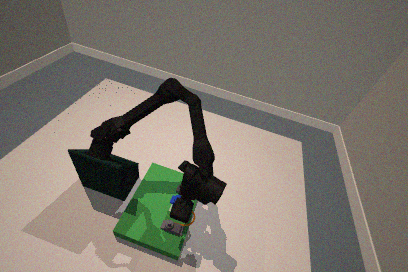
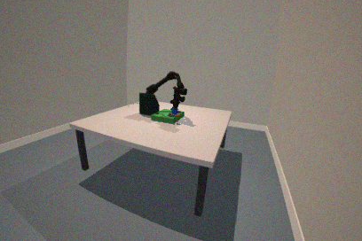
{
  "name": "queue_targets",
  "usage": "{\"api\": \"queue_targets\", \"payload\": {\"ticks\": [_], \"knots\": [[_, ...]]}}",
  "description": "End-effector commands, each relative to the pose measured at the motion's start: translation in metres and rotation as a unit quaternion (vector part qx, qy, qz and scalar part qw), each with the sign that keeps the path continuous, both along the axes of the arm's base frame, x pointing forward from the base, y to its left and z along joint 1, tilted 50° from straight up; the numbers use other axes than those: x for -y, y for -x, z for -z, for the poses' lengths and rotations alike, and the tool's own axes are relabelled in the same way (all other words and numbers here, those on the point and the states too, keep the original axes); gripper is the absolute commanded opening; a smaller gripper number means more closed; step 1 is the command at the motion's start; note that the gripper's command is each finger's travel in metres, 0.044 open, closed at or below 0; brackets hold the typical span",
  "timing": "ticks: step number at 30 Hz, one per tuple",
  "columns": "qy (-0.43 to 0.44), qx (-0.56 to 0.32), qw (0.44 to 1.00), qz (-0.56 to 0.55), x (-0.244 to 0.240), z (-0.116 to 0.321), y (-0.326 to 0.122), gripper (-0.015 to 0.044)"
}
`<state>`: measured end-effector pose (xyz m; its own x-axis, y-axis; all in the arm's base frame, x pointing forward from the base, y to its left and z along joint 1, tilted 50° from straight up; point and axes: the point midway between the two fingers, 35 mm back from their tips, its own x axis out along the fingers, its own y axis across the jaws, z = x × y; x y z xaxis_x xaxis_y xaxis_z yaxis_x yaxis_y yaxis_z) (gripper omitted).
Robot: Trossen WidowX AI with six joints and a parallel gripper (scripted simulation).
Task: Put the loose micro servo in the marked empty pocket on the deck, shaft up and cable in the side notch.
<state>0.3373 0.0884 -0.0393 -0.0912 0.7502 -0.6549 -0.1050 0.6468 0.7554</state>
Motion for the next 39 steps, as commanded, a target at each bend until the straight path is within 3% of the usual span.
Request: {"api": "queue_targets", "payload": {"ticks": [1,39], "knots": [[-0.002,0.0,1.0,0.004,0.001,-0.001,-0.002,0.0],[-0.003,0.0,1.0,0.004,-0.018,0.014,0.002,0.0]]}}
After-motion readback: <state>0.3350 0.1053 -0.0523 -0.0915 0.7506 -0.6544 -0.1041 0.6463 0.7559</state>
